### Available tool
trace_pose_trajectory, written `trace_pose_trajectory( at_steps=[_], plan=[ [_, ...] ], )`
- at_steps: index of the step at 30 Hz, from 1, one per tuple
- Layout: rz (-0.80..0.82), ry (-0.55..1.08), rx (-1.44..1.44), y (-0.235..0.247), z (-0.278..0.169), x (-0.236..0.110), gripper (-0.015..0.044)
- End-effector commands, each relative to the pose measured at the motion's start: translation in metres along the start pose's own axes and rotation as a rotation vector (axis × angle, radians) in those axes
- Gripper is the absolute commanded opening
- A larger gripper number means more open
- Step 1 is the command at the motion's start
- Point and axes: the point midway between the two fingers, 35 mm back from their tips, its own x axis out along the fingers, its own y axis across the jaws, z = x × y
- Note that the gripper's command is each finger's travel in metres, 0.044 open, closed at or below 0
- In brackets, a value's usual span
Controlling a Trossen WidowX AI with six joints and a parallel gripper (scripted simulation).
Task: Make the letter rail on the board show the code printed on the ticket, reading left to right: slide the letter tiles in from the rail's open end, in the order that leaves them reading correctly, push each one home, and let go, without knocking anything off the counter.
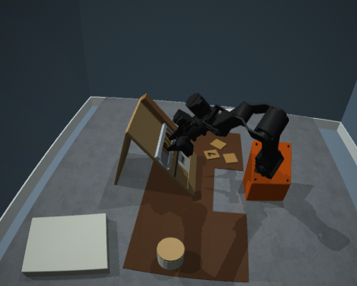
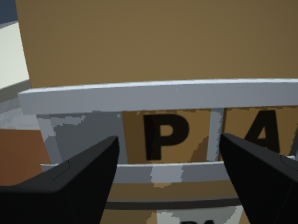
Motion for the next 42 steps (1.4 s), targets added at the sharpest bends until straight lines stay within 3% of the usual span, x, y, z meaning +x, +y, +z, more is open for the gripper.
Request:
trace_pose_trajectory(
  at_steps=[1, 42],
  plan=[
    [0.005, 0.0, -0.007, 0.003, 0.0, -0.003, 0.0295],
    [0.004, 0.001, -0.008, -0.005, -0.001, -0.023, 0.0295]
  ],
)
